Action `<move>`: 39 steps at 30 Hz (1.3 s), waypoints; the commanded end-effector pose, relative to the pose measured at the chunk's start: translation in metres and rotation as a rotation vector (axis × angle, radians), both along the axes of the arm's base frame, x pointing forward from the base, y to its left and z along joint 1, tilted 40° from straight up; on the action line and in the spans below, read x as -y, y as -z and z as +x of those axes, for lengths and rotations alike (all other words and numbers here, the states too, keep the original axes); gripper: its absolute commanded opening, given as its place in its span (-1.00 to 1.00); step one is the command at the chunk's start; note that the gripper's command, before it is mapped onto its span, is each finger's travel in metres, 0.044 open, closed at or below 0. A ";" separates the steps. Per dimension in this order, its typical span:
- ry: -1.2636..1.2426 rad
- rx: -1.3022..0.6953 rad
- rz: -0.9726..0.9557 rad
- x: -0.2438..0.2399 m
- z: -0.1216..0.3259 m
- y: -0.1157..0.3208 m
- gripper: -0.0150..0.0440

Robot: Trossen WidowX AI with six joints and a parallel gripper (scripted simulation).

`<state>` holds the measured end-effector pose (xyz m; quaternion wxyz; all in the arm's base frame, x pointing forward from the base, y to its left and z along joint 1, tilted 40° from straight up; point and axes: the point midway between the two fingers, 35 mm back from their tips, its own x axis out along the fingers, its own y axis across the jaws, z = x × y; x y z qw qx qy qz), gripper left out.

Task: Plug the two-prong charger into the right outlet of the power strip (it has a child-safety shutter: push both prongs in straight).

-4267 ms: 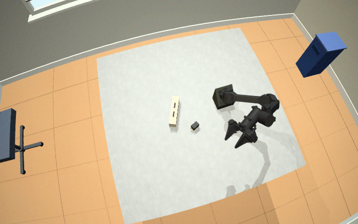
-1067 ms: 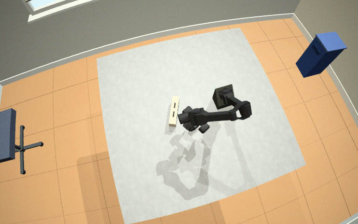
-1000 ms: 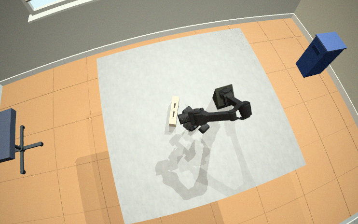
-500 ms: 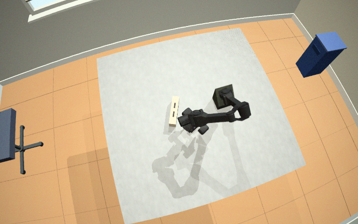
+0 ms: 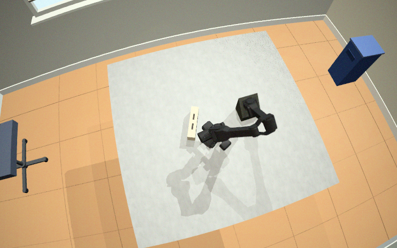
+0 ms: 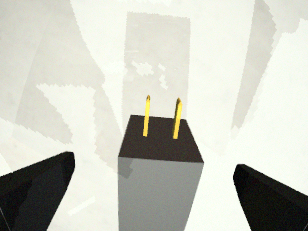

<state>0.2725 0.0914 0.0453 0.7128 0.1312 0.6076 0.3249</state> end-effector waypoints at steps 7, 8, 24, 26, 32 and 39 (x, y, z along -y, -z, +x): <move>-0.001 -0.002 0.000 -0.002 0.000 0.002 0.64; -0.001 -0.002 0.000 -0.002 0.000 0.002 0.56; 0.000 -0.002 0.000 0.000 0.000 0.000 -0.40; 0.000 -0.003 0.000 0.003 -0.001 -0.003 -0.49; 0.000 -0.007 -0.001 0.020 -0.004 -0.020 -0.49; 0.001 -0.011 0.003 0.037 -0.010 -0.036 -0.49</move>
